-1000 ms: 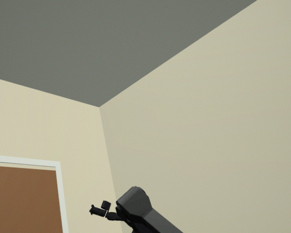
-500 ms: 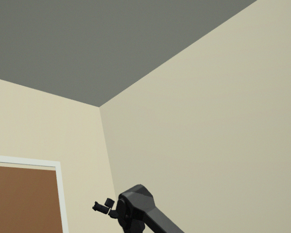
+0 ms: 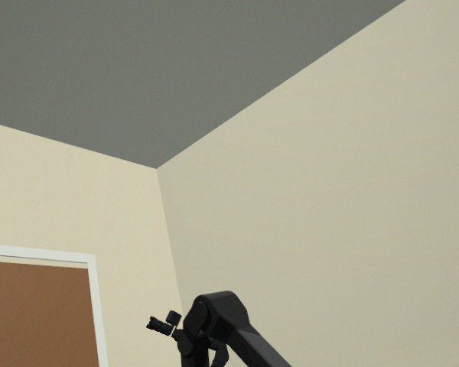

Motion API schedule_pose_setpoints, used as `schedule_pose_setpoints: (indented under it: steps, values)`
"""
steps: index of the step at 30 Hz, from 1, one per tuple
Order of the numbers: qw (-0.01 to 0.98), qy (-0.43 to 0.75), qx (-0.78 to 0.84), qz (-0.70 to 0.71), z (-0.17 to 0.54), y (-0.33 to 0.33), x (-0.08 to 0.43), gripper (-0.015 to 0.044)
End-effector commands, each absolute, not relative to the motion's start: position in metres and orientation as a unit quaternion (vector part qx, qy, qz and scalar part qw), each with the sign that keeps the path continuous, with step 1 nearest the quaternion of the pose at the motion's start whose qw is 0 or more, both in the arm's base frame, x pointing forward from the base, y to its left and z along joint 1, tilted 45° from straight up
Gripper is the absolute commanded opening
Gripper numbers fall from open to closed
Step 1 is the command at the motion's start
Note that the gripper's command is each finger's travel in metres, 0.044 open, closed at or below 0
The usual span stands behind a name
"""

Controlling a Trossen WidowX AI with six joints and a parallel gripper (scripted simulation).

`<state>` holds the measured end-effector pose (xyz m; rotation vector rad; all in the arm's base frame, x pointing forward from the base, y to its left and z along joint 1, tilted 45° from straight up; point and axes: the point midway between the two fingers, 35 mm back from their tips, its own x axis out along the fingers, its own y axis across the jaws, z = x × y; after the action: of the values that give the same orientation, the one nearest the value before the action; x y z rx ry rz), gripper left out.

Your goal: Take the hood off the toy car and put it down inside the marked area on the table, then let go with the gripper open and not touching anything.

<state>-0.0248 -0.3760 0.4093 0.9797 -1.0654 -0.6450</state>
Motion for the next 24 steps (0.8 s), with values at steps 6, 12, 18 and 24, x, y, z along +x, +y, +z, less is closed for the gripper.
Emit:
schedule_pose_setpoints:
  steps: [6, 12, 18, 24]
  values:
    - [0.722, -0.441, 0.455, -0.278, 0.414, -0.382, 0.039, 0.044]
    - [0.718, -0.425, 0.49, -0.252, 0.417, -0.378, 0.085, 0.044]
    - [0.716, -0.388, 0.515, -0.266, 0.4, -0.383, 0.126, 0.044]
    - [0.72, -0.337, 0.534, -0.289, 0.376, -0.383, 0.17, 0.044]
